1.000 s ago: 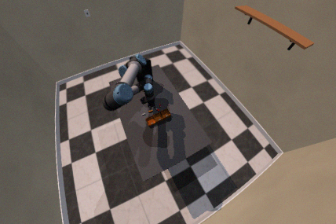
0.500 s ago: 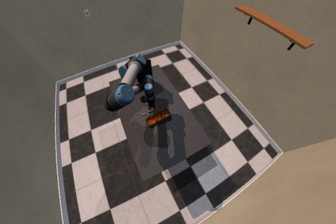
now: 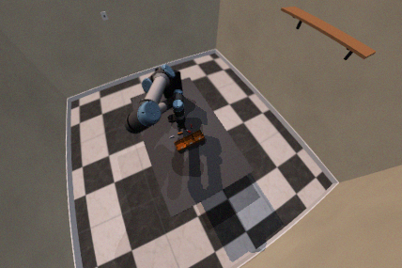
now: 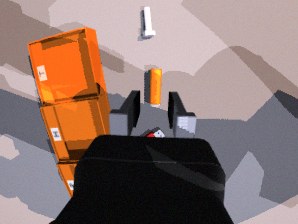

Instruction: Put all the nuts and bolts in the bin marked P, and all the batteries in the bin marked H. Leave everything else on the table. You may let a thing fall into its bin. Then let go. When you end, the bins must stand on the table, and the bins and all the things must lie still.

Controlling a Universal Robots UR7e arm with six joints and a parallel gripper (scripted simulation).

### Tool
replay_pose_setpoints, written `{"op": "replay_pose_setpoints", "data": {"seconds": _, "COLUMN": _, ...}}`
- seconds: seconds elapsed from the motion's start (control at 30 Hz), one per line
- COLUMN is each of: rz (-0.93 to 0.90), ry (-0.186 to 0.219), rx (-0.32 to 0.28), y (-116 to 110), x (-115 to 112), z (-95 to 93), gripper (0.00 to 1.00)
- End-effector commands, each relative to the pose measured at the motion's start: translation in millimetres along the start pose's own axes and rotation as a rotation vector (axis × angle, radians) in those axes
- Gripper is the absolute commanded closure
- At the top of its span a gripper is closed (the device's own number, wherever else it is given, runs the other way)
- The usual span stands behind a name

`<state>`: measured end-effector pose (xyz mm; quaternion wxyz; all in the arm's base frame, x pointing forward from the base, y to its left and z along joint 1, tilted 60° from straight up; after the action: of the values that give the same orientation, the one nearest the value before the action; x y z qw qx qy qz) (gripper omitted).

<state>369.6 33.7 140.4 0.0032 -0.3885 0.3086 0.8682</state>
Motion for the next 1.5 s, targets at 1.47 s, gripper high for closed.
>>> {"op": "replay_pose_setpoints", "data": {"seconds": 1.47, "rz": -0.001, "ry": 0.001, "rx": 0.000, "y": -0.2, "x": -0.3, "z": -72.5, "gripper": 0.40}}
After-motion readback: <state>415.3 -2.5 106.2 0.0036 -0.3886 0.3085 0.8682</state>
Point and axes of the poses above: the point where the finger pads meet when closed, its own z axis back along the fingers, its own x axis across the jaws, y = z × x, the point moved 7 cm from there along z, back along the fingers, and after that the axes turned 2 degrees about -z, right-handed, at the moved point
